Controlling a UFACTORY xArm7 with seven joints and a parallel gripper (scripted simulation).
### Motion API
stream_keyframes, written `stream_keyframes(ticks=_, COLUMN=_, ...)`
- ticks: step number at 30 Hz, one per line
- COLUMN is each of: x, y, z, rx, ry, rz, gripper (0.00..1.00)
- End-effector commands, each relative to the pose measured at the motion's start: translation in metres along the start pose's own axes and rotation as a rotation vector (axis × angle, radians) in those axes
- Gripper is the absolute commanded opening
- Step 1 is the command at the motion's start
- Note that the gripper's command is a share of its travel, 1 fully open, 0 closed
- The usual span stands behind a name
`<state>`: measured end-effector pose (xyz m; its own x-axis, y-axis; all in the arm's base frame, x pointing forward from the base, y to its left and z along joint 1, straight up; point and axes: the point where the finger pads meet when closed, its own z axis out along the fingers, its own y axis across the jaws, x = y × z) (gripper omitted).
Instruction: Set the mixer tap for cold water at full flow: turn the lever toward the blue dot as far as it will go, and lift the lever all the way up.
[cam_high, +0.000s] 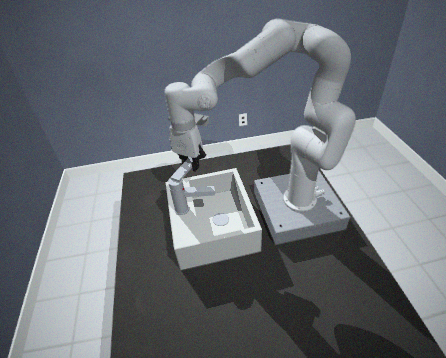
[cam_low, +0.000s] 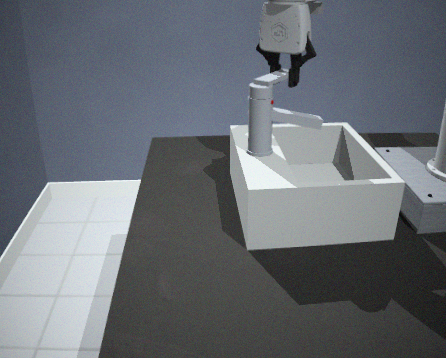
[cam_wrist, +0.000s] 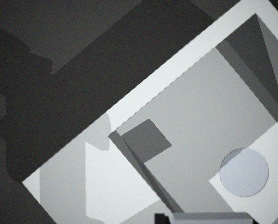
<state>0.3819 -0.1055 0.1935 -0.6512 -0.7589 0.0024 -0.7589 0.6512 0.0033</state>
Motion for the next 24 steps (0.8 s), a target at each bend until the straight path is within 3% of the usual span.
stream_keyframes(ticks=1, x=-0.0007, y=-0.0011, z=-0.0015, rx=0.004, ry=-0.002, rz=0.000, gripper=0.00)
stream_keyframes(ticks=2, x=-0.0007, y=-0.0011, z=-0.0015, rx=0.004, ry=-0.002, rz=0.000, gripper=0.74)
stream_keyframes(ticks=24, x=-0.0007, y=-0.0011, z=-0.0015, rx=0.004, ry=-0.002, rz=0.000, gripper=0.74)
